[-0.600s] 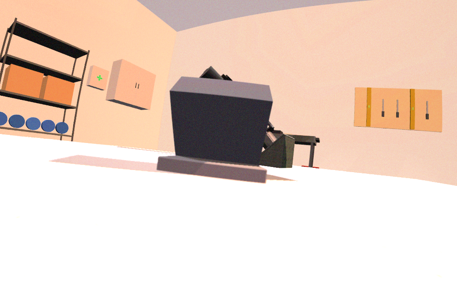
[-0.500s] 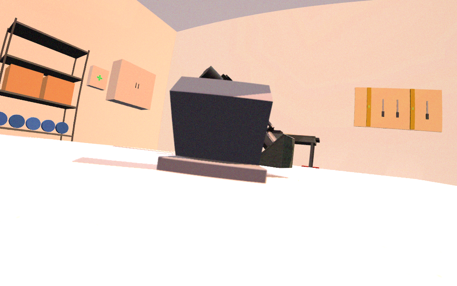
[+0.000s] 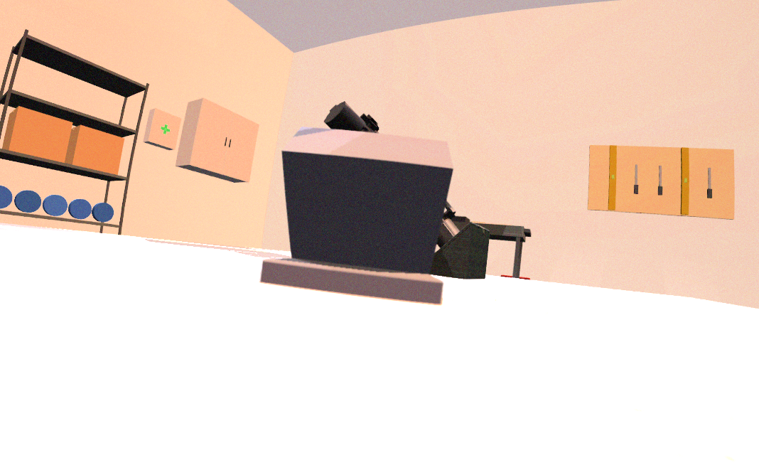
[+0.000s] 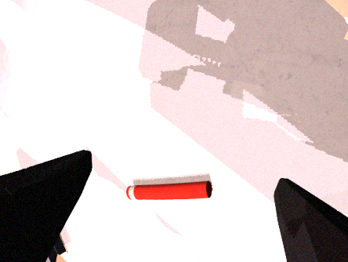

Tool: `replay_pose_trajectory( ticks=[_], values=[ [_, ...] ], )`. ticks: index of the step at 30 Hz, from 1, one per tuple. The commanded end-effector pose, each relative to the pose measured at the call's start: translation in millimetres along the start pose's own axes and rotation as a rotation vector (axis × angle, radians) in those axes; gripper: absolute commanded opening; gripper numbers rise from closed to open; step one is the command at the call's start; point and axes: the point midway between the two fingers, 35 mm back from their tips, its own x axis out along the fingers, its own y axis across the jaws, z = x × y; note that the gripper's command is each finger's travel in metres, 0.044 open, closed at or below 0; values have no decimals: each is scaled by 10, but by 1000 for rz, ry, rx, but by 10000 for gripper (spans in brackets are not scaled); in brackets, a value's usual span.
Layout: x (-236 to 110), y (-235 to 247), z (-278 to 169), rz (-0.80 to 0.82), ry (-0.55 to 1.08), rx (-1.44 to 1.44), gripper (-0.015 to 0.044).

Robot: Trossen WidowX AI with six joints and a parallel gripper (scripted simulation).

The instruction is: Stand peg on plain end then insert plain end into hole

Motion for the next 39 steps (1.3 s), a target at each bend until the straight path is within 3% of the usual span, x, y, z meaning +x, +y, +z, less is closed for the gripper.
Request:
replay_pose_trajectory(
  ticks=[1,39],
  values=[
    [10,52,-40,-11,32,-100,440],
    [114,558,-398,-115,300,-1362,440]
  ],
)
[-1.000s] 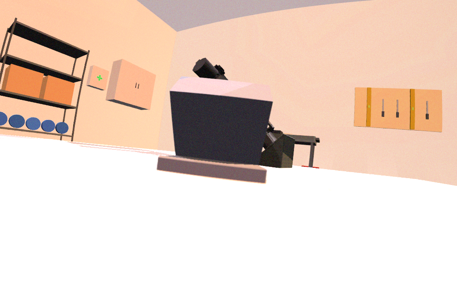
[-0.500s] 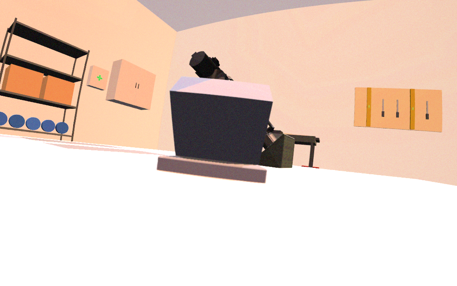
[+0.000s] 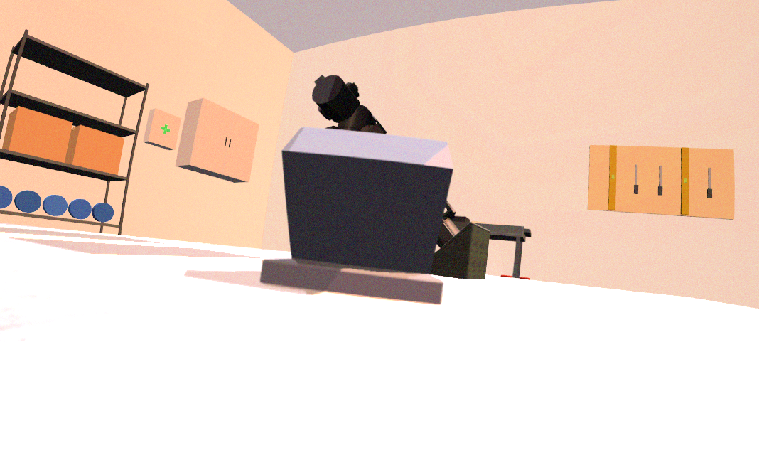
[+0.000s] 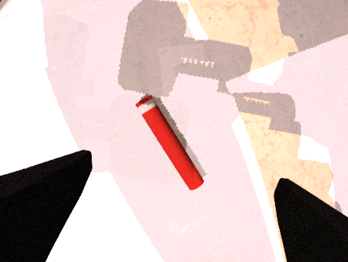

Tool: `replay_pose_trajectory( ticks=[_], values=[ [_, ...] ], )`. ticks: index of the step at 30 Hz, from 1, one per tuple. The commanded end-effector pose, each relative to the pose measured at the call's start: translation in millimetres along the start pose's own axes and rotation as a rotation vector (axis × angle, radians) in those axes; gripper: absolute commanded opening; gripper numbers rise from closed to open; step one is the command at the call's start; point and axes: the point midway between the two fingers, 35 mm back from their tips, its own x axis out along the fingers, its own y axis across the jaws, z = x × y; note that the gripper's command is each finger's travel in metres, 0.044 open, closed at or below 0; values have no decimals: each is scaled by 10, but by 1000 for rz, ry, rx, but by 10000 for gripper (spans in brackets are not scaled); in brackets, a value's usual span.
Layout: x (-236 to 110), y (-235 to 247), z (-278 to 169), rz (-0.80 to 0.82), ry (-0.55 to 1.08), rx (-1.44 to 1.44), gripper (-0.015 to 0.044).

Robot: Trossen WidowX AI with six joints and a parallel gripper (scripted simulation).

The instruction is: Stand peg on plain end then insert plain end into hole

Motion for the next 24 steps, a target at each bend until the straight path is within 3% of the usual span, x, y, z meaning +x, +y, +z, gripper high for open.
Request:
replay_pose_trajectory(
  ticks=[1,18,24],
  values=[
    [-3,61,38,4,22,-117,440],
    [42,319,168,16,148,-666,440],
    [55,330,172,18,152,-686,440]
  ],
)
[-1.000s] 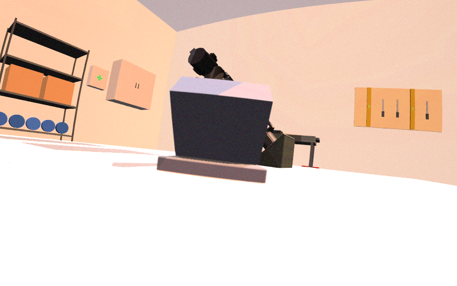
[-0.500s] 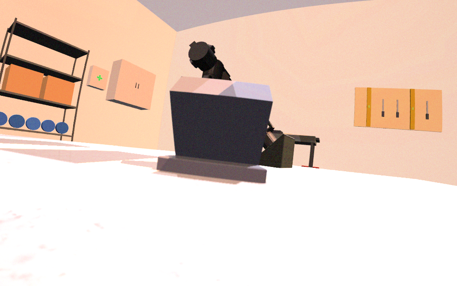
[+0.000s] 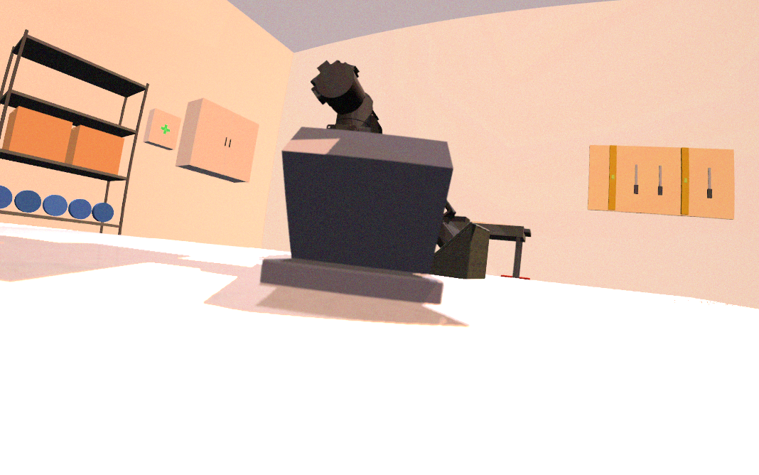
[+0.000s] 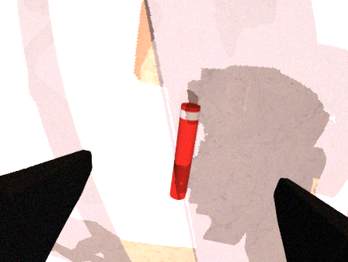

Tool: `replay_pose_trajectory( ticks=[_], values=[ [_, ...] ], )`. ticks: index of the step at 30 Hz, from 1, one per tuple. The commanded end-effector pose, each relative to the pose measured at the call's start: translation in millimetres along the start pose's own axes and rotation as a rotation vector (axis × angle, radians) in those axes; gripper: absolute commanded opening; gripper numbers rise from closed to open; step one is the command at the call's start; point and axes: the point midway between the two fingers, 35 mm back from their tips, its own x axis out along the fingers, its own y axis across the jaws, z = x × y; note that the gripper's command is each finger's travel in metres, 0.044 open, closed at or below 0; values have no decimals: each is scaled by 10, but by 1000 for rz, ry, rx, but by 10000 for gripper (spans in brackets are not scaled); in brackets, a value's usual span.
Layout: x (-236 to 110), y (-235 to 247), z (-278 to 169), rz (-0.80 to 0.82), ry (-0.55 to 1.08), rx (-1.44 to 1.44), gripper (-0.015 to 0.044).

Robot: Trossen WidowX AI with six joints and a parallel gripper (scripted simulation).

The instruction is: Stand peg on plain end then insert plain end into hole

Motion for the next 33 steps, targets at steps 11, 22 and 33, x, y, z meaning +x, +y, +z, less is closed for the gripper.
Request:
replay_pose_trajectory(
  ticks=[11,22,33],
  values=[
    [176,-1,29,7,-3,-12,440],
    [354,-3,35,7,-3,-12,440],
    [529,-3,29,5,-2,-11,440]
  ],
)
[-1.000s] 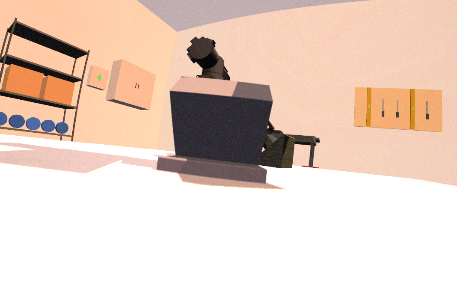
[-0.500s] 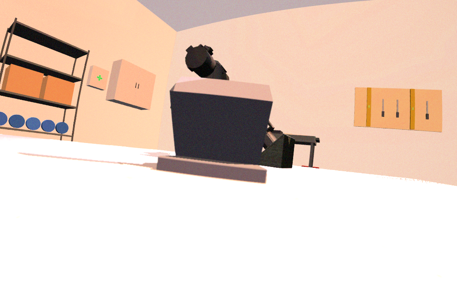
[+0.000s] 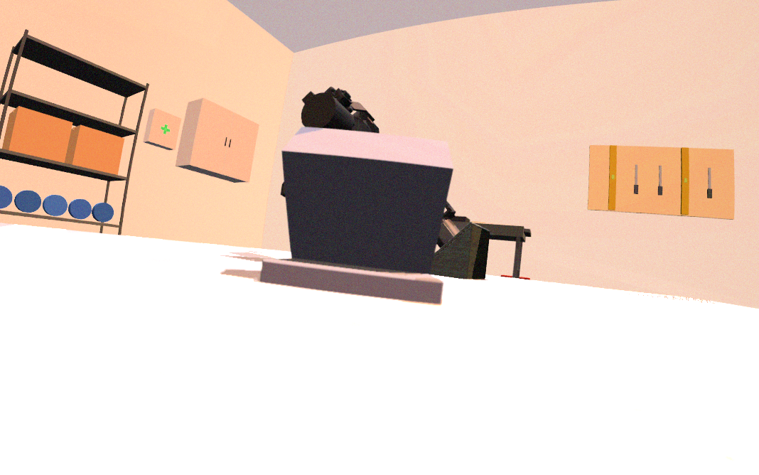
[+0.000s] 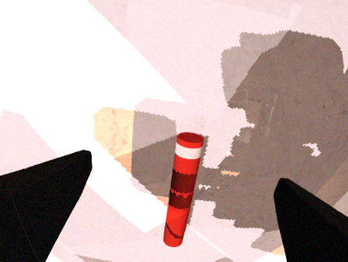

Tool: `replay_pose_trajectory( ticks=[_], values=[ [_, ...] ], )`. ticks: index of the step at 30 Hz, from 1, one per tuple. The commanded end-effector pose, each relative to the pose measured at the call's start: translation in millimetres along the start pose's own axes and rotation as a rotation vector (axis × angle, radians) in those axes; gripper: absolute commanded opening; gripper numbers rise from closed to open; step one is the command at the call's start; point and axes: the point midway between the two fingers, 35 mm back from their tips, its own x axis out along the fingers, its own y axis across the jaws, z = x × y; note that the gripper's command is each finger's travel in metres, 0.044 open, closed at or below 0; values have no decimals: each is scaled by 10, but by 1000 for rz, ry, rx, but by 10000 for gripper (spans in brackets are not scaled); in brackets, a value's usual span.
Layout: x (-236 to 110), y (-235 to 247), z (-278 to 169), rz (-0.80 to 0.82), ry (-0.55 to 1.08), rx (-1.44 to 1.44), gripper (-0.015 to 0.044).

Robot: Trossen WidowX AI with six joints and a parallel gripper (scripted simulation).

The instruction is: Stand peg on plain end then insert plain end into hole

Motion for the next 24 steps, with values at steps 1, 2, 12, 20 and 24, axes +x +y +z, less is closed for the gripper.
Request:
replay_pose_trajectory(
  ticks=[1,2,12,20,24],
  values=[
    [58,-3,-8,-6,3,-5,440],
    [74,-3,-10,-6,3,-5,440],
    [230,-3,-29,-8,5,-5,440],
    [251,-3,-33,-9,5,-5,309],
    [251,-3,-33,-9,5,-5,204]
  ],
)
